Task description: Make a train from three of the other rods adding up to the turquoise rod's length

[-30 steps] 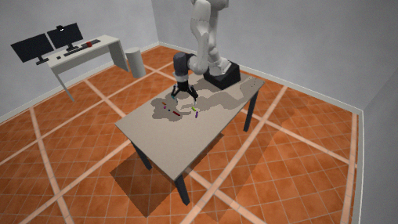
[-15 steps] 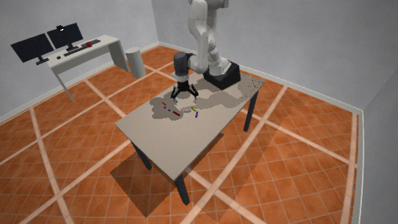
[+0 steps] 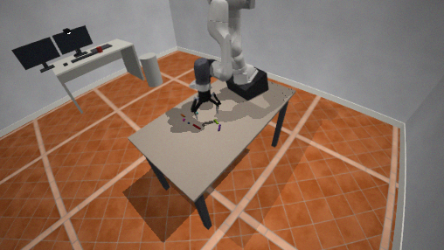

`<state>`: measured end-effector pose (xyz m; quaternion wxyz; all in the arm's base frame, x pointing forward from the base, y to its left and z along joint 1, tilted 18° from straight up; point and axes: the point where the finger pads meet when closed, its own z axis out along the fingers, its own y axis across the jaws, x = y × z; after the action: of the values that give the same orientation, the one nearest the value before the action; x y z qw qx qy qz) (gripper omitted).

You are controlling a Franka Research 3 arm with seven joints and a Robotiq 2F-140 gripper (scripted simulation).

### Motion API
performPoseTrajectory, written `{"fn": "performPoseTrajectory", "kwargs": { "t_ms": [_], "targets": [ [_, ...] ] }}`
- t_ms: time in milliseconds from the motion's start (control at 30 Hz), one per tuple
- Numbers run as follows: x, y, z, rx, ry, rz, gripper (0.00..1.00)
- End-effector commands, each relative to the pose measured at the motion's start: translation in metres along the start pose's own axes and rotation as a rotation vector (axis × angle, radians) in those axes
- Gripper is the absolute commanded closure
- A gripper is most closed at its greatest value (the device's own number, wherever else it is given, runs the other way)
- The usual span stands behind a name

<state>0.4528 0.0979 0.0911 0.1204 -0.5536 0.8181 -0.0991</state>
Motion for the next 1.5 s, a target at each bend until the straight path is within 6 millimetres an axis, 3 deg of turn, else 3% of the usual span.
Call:
{"fn": "performPoseTrajectory", "kwargs": {
  "t_ms": [0, 1467],
  "targets": [
    [-0.0015, -0.0001, -0.0002, 0.001, -0.017, -0.167, 0.00],
    [-0.0073, 0.0029, -0.0003, 0.007, -0.017, -0.998, 0.00]
  ]
}}
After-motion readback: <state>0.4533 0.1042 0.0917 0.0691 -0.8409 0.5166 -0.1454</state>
